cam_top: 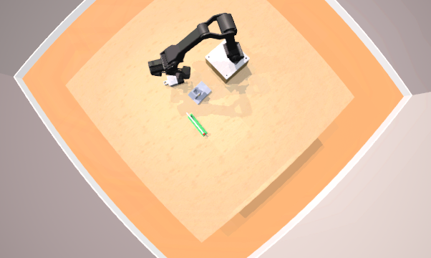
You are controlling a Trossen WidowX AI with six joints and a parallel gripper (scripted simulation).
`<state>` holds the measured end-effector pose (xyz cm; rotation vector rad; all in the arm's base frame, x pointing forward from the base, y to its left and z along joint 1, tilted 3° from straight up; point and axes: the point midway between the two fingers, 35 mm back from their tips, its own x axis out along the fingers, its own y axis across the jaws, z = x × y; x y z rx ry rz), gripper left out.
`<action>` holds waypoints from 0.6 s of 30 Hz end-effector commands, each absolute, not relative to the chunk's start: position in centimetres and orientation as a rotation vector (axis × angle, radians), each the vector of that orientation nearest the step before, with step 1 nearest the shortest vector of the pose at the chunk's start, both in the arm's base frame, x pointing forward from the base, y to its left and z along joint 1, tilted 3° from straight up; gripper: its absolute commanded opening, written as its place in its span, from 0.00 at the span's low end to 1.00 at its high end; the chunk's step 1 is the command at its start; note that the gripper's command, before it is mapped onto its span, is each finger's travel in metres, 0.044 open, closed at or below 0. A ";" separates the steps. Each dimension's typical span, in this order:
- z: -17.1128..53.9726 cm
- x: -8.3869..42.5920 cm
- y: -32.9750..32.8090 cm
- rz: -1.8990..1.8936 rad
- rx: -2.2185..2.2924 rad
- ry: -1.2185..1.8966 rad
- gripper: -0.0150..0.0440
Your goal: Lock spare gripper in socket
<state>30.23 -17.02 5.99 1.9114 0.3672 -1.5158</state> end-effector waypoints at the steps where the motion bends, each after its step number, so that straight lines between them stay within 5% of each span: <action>1: 6.7 30.4 -17.0 -1.044 1.333 0.608 1.00; 18: 8.3 29.7 -16.8 -0.488 0.173 0.697 1.00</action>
